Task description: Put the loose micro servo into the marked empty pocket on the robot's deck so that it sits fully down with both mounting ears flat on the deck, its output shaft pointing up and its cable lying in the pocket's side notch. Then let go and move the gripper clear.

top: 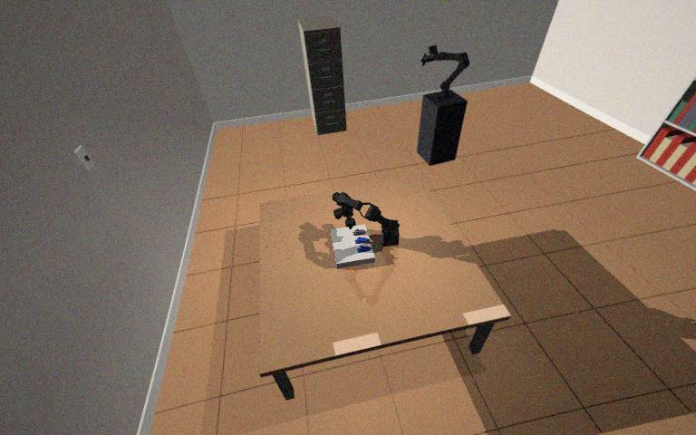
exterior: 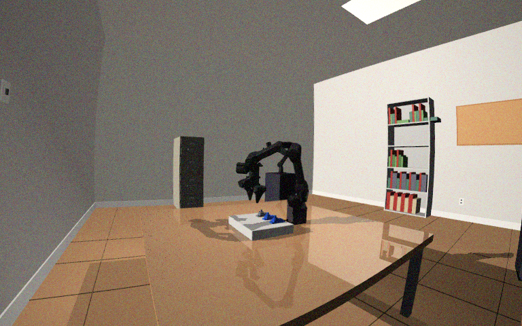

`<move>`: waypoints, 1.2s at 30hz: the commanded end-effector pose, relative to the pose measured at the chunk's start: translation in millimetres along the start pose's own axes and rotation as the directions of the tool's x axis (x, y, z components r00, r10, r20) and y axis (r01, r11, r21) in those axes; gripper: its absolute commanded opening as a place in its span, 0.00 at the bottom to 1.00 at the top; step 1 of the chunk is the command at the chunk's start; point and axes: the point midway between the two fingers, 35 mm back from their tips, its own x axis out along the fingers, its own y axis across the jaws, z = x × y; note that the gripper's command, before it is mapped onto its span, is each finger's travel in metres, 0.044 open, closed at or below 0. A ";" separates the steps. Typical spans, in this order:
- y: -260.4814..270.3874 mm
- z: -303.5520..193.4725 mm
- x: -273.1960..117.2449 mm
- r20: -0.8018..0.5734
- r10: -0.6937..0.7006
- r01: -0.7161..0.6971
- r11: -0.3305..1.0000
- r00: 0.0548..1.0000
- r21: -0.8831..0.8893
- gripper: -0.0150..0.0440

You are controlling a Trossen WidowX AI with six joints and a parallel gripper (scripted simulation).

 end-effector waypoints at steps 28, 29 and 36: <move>6.8 21.7 -65.2 0.005 -0.005 0.005 1.000 1.000 -0.014 1.00; 6.8 21.7 -65.2 0.005 -0.005 0.005 1.000 1.000 -0.014 1.00; 6.8 21.7 -65.2 0.005 -0.005 0.005 1.000 1.000 -0.014 1.00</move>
